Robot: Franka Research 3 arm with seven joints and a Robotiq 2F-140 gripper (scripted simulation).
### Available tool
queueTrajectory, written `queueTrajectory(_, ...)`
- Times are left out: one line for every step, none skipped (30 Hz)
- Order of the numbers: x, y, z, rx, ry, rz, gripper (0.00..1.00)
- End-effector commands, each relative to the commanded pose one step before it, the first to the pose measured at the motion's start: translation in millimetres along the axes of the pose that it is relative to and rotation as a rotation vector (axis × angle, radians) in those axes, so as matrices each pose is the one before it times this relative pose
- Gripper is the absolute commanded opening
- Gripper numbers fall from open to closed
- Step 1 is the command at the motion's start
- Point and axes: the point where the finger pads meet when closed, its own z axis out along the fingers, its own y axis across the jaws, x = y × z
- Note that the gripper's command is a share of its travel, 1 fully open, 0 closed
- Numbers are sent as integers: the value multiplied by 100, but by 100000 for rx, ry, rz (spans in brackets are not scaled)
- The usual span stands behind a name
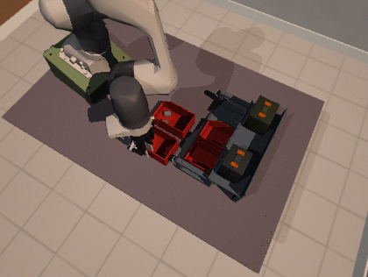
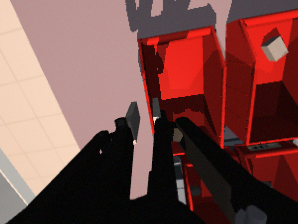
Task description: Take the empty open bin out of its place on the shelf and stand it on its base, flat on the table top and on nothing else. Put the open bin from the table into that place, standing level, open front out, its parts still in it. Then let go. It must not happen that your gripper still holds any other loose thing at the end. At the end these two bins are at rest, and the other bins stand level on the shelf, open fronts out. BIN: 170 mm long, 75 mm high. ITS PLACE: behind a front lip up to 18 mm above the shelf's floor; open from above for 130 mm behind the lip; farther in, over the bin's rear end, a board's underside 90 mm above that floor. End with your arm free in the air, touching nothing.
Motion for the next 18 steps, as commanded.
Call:
queueTrajectory(140, 282, -374, -631, 733, 1191, 15)
queueTrajectory(1, 1, -137, 0, 1, 0, 15)
queueTrajectory(-1, -1, -142, 0, -1, 0, 15)
queueTrajectory(0, 0, -146, 0, 0, 0, 15)
queueTrajectory(1, 1, -150, 0, 0, 0, 15)
queueTrajectory(0, 0, -154, 0, 0, 0, 15)
queueTrajectory(0, 0, -158, 0, 0, 0, 15)
queueTrajectory(0, 0, 0, 0, 0, 0, 15)
queueTrajectory(0, 0, 0, 0, 0, 0, 15)
queueTrajectory(0, 0, -161, 0, 0, 0, 15)
queueTrajectory(0, 0, -164, 0, 0, 0, 15)
queueTrajectory(0, 0, -168, 0, 0, 0, 15)
queueTrajectory(0, 0, -170, 0, 0, 0, 15)
queueTrajectory(0, 0, -173, 0, 0, 0, 15)
queueTrajectory(0, 0, -175, 0, 0, 0, 15)
queueTrajectory(1, 1, -177, 0, 0, 0, 15)
queueTrajectory(0, 0, -179, 0, 0, 0, 15)
queueTrajectory(0, 0, -181, 0, 0, 0, 15)
